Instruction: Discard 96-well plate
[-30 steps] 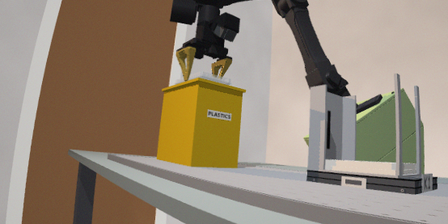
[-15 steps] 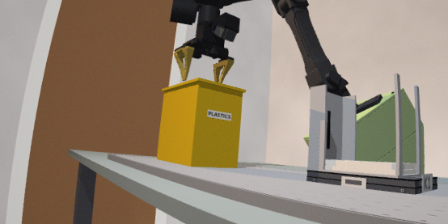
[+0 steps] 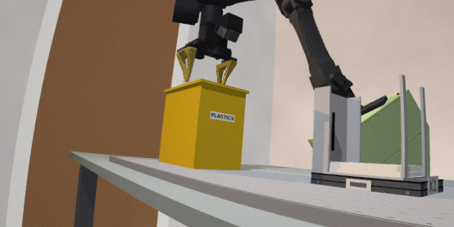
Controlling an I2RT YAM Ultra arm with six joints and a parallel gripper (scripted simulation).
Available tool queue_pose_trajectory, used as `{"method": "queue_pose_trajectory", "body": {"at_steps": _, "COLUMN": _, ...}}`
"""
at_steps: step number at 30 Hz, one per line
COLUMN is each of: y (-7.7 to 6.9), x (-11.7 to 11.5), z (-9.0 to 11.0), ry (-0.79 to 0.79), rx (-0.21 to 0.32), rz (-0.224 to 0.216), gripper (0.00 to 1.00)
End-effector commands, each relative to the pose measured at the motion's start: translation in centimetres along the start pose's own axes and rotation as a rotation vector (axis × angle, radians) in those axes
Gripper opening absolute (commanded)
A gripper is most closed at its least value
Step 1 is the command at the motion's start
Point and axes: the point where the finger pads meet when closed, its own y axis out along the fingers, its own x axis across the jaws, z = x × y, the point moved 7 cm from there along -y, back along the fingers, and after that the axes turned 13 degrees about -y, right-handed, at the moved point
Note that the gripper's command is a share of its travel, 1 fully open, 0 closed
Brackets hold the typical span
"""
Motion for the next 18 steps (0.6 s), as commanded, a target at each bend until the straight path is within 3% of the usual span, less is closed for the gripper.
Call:
{"method": "queue_pose_trajectory", "body": {"at_steps": 1, "y": -0.9, "x": 0.0, "z": 0.0, "ry": 0.001, "rx": 0.005, "rz": 0.012, "gripper": 1.00}}
{"method": "queue_pose_trajectory", "body": {"at_steps": 10, "y": -3.3, "x": 0.0, "z": 0.0, "ry": 0.001, "rx": 0.005, "rz": 0.012, "gripper": 1.00}}
{"method": "queue_pose_trajectory", "body": {"at_steps": 18, "y": -3.3, "x": 0.0, "z": 0.0, "ry": 0.001, "rx": 0.005, "rz": 0.012, "gripper": 1.00}}
